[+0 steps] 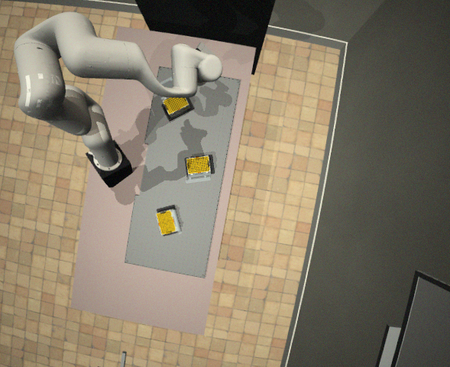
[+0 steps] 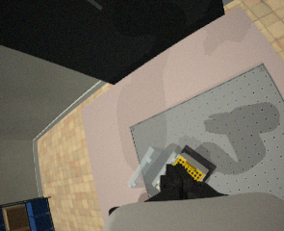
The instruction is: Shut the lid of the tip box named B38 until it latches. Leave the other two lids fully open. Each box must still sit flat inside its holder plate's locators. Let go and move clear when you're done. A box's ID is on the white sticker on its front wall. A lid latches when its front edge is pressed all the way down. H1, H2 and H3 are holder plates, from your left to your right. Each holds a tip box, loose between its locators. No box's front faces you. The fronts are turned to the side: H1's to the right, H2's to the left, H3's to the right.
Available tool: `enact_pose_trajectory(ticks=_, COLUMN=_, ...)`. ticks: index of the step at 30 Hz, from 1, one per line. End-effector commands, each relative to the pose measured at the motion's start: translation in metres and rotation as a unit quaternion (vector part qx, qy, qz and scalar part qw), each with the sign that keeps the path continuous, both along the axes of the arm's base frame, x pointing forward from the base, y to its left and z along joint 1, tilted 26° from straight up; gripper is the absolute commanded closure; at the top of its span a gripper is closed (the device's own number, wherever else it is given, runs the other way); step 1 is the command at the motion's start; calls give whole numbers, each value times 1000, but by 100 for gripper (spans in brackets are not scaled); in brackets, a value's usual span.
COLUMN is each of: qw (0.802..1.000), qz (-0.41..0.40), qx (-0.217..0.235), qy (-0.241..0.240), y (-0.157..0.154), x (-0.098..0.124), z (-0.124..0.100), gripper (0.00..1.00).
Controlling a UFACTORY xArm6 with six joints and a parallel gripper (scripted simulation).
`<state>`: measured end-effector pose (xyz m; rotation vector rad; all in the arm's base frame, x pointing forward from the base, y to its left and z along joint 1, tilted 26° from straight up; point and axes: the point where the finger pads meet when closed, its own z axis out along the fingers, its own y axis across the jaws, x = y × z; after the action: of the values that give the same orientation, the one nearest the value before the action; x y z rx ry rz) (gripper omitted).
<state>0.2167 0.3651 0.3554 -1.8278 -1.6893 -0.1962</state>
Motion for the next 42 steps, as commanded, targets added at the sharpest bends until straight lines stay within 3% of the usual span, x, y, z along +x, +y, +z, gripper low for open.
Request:
enact_pose_trajectory(ticks=1, qw=1000, qz=-20, qx=-20, qy=7, y=-8, x=-3, z=-5, gripper=100)
enact_pose_trajectory(ticks=13, qw=991, qz=-88, qx=-92, qy=35, y=-44, x=-19, z=-35, gripper=100)
enact_pose_trajectory(ticks=18, qw=991, qz=-88, qx=-92, qy=35, y=-49, x=-21, z=-40, gripper=100)
enact_pose_trajectory(ticks=21, qw=984, qz=-120, qx=-122, qy=45, y=-60, x=-25, z=-49, gripper=100)
enact_pose_trajectory(ticks=24, qw=984, qz=-120, qx=-122, qy=45, y=-65, x=-27, z=-54, gripper=100)
enact_pose_trajectory(ticks=33, qw=964, qz=-184, qx=-180, qy=61, y=-93, x=-38, z=-77, gripper=100)
enact_pose_trajectory(ticks=42, qw=952, qz=-216, qx=-208, qy=67, y=-115, x=-46, z=-96, gripper=100)
